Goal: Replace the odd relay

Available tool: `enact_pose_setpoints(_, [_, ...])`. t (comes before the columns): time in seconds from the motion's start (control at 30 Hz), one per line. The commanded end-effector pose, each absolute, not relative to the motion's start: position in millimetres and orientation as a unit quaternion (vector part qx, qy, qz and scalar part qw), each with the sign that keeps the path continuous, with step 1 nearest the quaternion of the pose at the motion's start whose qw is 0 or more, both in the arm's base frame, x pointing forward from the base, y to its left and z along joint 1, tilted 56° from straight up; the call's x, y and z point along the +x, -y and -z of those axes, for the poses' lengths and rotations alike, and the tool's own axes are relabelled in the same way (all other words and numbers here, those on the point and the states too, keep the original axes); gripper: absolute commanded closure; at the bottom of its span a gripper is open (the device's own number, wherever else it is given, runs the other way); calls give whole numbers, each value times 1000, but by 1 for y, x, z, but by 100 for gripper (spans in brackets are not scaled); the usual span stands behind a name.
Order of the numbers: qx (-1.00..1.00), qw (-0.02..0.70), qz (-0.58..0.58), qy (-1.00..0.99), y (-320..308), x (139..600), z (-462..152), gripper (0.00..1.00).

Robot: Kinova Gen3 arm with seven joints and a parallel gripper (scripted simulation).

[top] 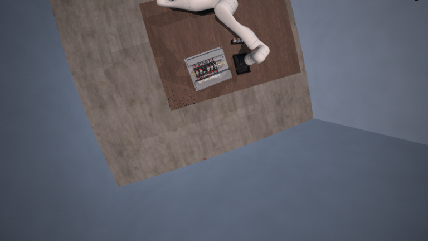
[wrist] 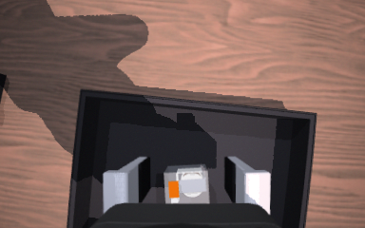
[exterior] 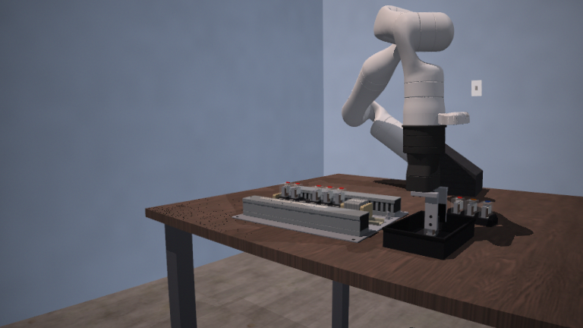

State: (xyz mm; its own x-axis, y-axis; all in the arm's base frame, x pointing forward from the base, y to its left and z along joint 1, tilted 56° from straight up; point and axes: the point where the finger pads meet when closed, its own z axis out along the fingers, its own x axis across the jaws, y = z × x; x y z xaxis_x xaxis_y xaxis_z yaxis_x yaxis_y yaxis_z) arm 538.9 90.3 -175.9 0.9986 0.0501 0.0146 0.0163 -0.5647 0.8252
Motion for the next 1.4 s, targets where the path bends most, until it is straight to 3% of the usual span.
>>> enact_pose_setpoints(0.0, [884, 467, -20, -19, -93, 539, 173, 0])
enact_pose_setpoints(1.37, [883, 468, -20, -19, -95, 539, 172, 0])
